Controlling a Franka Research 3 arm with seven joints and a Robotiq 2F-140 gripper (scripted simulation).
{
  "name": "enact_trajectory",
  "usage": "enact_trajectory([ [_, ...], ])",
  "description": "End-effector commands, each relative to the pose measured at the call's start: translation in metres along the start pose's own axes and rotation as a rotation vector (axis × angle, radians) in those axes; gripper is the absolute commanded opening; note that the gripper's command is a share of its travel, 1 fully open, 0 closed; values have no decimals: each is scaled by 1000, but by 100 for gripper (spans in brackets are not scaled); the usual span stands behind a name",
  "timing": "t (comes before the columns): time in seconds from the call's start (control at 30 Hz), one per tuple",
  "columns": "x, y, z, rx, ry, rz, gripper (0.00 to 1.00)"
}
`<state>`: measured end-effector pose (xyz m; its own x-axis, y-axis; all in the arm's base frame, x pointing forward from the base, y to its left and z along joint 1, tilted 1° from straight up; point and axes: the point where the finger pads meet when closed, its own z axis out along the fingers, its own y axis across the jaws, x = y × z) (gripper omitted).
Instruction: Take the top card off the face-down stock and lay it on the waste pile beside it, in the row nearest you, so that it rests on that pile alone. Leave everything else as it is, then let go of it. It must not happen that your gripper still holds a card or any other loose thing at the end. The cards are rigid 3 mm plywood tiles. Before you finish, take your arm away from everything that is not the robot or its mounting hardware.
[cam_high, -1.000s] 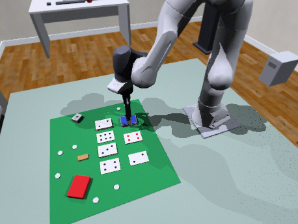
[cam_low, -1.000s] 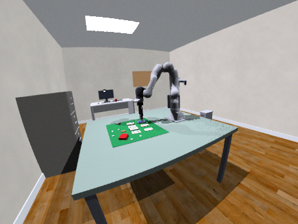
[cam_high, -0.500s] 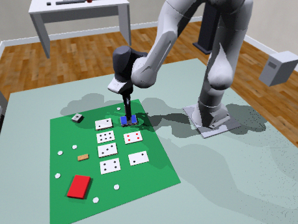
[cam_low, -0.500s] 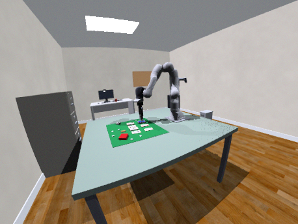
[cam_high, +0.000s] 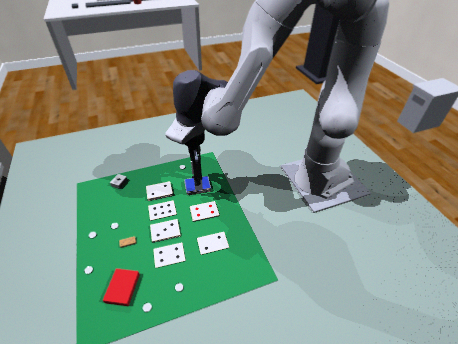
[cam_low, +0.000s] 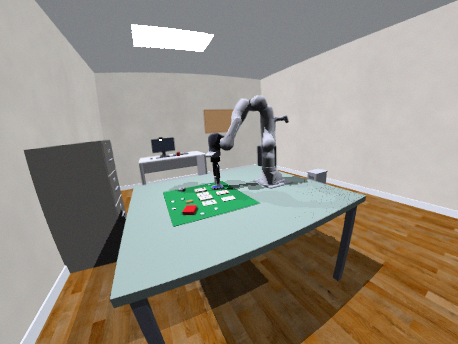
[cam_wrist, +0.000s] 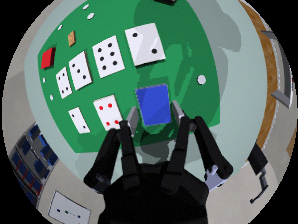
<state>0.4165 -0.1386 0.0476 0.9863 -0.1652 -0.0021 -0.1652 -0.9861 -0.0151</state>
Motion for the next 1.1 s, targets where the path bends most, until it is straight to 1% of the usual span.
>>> enact_trajectory([
  [0.0,0,0,-1,0,2,-2,50],
  [0.57,0,0,-1,0,2,-2,50],
  [0.6,0,0,-1,0,2,-2,42],
  [1.07,0,0,-1,0,2,-2,42],
])
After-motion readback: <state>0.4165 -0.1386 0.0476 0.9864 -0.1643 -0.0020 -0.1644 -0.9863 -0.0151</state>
